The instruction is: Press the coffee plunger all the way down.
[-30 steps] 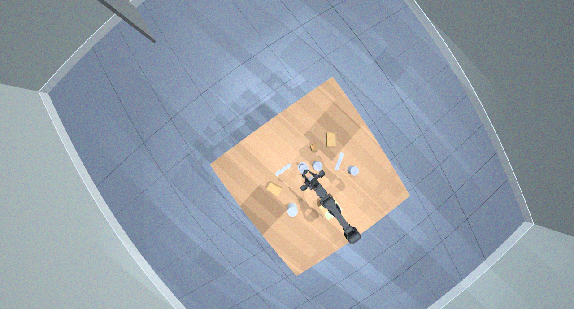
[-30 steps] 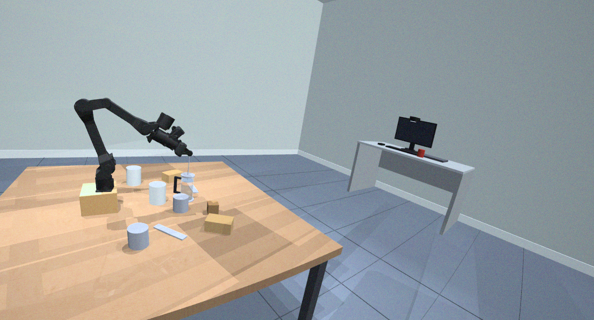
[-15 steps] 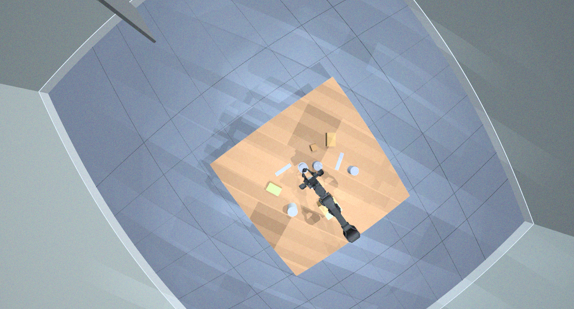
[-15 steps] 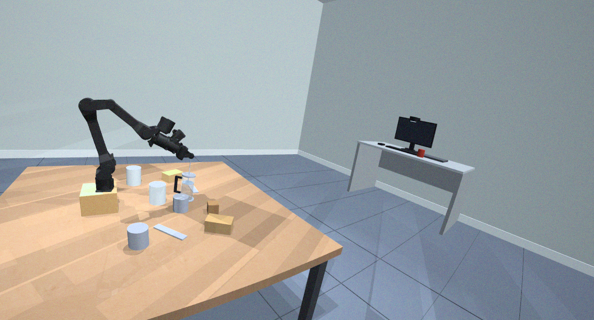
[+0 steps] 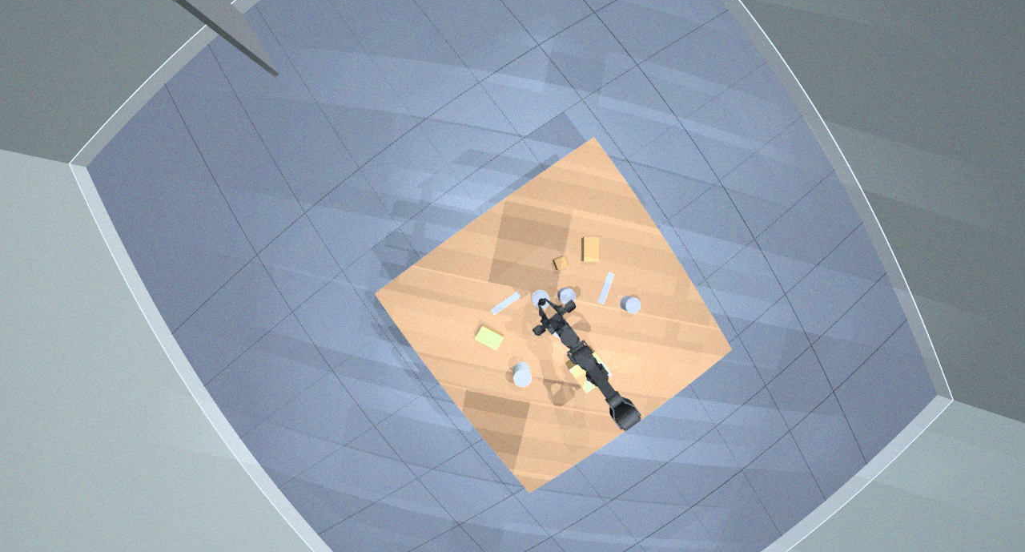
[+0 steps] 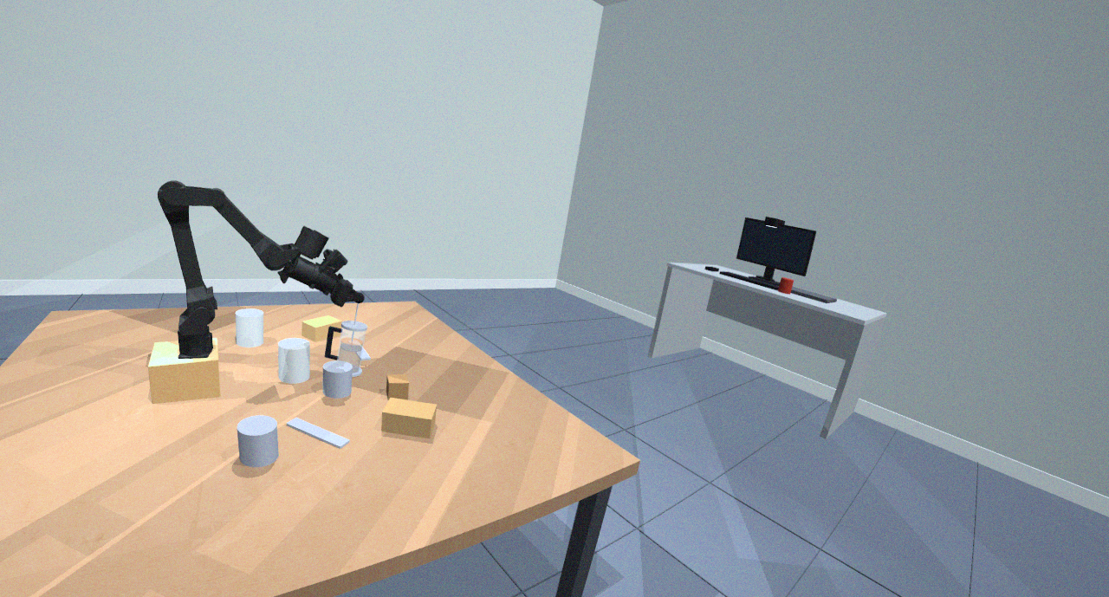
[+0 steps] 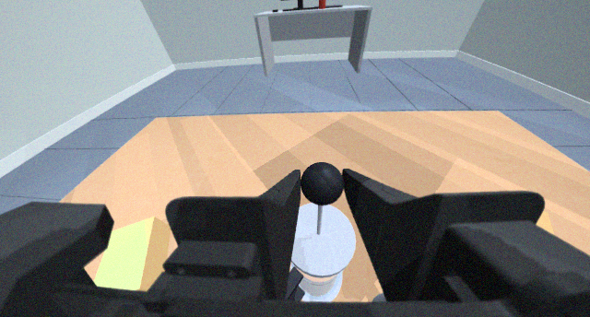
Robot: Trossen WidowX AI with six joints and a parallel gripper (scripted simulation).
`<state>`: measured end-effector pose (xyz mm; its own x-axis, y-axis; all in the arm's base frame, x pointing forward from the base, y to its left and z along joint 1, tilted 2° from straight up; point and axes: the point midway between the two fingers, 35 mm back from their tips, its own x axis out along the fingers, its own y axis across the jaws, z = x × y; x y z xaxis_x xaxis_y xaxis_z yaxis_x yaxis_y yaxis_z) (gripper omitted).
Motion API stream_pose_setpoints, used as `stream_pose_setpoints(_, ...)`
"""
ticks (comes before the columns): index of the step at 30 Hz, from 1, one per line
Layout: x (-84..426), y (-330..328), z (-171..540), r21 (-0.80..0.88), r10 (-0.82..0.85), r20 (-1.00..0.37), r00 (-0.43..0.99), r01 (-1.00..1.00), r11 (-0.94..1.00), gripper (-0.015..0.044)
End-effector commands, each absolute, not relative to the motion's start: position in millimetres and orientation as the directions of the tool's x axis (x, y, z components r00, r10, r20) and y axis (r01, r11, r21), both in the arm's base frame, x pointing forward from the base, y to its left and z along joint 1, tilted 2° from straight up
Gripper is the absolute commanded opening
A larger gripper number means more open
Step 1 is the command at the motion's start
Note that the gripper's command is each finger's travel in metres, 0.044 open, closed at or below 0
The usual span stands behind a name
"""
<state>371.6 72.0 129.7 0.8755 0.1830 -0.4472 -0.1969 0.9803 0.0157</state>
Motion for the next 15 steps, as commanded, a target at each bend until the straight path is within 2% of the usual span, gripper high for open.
stream_pose_setpoints(1,365,71,99,0.014,0.172,-0.508,0.844,-0.192,0.981,0.0121)
stream_pose_setpoints(15,375,74,82,0.014,0.173,-0.508,0.844,-0.192,0.981,0.0121)
